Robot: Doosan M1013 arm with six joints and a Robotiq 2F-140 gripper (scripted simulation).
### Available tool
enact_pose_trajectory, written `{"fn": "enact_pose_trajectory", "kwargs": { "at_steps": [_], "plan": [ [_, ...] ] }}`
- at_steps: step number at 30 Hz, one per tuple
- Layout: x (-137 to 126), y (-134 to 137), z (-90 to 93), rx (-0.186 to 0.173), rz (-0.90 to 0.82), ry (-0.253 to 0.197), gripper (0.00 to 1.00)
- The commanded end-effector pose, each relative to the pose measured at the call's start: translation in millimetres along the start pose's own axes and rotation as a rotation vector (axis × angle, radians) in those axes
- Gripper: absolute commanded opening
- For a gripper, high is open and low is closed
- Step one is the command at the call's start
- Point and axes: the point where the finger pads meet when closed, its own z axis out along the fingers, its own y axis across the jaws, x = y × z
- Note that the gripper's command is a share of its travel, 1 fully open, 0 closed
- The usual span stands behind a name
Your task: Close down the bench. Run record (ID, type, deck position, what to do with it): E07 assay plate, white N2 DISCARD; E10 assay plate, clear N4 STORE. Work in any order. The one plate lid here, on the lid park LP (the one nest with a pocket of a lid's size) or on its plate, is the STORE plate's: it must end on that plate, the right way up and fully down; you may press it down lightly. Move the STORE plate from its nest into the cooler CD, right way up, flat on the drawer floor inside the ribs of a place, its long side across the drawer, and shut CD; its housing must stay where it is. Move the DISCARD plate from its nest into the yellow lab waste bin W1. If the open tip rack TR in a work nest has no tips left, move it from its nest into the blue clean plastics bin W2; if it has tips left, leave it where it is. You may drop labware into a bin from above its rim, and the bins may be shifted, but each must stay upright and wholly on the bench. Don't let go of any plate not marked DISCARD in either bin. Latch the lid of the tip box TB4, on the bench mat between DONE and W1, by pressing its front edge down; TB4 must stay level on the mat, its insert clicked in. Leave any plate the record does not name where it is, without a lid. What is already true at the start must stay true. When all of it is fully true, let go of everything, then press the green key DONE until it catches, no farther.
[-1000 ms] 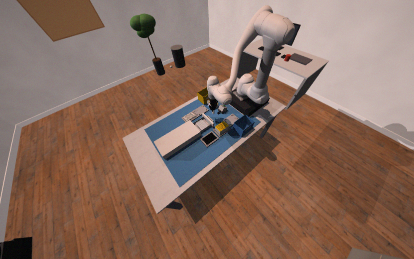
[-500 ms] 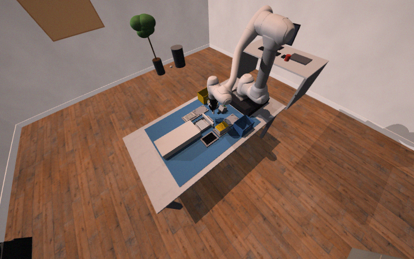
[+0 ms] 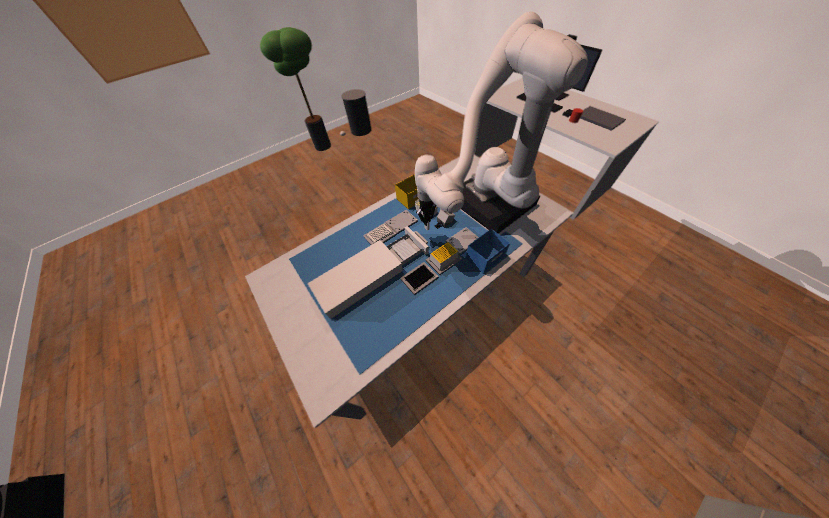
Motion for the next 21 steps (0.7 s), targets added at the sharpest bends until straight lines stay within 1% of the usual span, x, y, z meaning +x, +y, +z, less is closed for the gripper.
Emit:
{"fn": "enact_pose_trajectory", "kwargs": {
  "at_steps": [1, 21],
  "plan": [
    [0.0, 0.0, 4.8, 0.000, 0.000, 0.000, 0.00],
    [0.0, 0.0, 28.8, 0.000, 0.000, 0.000, 0.00]
  ]
}}
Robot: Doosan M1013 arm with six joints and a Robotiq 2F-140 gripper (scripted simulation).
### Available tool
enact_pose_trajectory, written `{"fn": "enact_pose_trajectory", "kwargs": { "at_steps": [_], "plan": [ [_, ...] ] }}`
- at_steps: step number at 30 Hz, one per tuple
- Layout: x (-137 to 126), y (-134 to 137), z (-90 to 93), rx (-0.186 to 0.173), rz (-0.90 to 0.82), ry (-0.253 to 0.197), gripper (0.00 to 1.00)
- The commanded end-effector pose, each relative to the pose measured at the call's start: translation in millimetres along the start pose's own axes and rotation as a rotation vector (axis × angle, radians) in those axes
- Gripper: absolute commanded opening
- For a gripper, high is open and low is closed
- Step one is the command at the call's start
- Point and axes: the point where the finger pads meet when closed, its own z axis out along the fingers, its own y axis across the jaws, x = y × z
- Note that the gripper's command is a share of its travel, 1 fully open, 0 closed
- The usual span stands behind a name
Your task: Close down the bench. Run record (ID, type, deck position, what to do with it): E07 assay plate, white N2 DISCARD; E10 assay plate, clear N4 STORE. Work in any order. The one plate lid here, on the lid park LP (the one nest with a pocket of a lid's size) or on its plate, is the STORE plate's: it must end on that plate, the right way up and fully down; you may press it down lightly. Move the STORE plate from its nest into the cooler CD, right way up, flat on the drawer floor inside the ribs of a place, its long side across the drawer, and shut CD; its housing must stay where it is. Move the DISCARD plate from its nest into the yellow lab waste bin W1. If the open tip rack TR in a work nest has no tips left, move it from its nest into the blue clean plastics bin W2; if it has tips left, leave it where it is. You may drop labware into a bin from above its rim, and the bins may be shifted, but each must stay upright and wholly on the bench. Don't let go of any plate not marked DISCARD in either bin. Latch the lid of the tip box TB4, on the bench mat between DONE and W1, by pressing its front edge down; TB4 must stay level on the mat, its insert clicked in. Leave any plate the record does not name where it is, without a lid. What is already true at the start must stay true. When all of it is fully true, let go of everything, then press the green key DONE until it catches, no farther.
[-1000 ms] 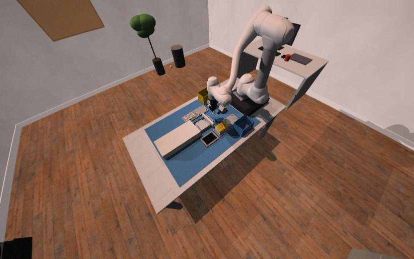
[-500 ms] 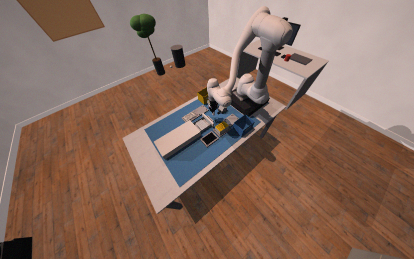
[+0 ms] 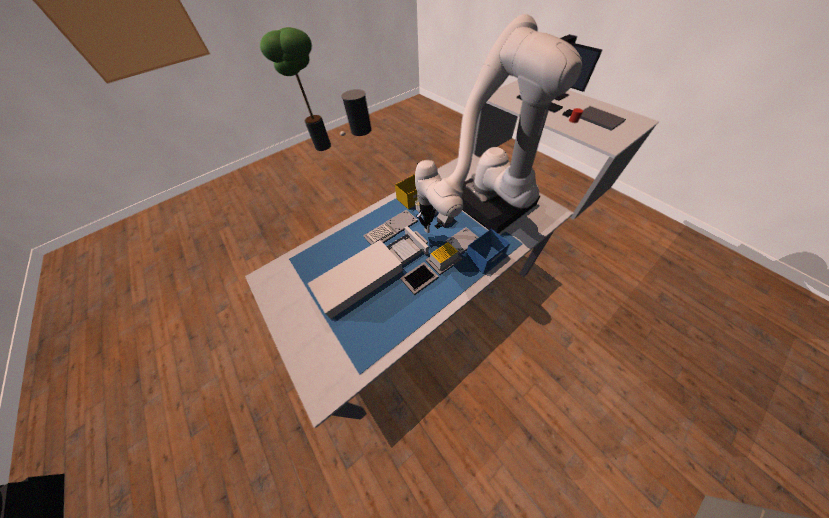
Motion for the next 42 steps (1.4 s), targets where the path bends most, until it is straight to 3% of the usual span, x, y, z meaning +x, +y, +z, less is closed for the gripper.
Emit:
{"fn": "enact_pose_trajectory", "kwargs": {
  "at_steps": [1, 42],
  "plan": [
    [0.0, 0.0, 5.0, 0.000, 0.000, 0.000, 0.00],
    [0.1, 0.1, 48.3, 0.000, 0.000, 0.000, 0.00]
  ]
}}
